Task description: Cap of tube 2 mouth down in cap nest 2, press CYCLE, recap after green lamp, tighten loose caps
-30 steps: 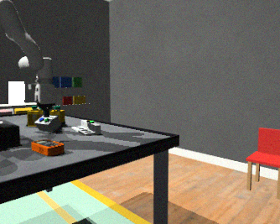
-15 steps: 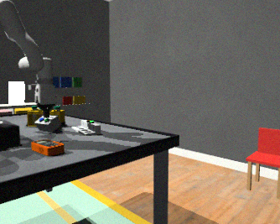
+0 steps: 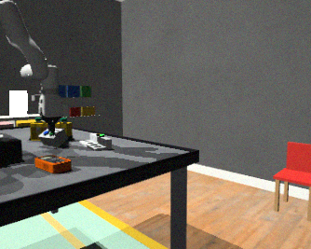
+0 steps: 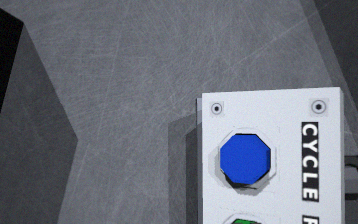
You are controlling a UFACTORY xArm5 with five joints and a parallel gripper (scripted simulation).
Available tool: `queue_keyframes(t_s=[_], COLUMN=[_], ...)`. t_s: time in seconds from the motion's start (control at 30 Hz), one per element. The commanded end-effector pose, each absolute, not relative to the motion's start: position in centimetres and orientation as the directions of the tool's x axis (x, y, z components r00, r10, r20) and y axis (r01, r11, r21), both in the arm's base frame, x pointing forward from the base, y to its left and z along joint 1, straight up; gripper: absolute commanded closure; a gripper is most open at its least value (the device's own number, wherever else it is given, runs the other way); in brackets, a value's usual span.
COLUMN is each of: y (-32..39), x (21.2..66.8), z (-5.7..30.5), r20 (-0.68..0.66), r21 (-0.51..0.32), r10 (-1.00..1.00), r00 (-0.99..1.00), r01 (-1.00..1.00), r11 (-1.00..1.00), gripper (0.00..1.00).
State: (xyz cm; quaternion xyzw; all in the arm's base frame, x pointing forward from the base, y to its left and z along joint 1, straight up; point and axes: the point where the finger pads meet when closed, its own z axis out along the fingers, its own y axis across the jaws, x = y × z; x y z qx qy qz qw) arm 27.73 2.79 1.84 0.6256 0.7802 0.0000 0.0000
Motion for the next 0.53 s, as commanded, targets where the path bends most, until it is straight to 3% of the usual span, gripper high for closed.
queue_keyframes(t_s=[0.0, 0.5], y=[2.81, 2.80], x=[27.84, 27.84], z=[1.80, 1.30], r20=[-0.004, -0.004], r21=[0.003, 0.003], r10=[0.976, 0.976], r00=[-0.217, -0.217], r01=[0.976, 0.976], r11=[0.217, 0.217], gripper=[1.00, 1.00])
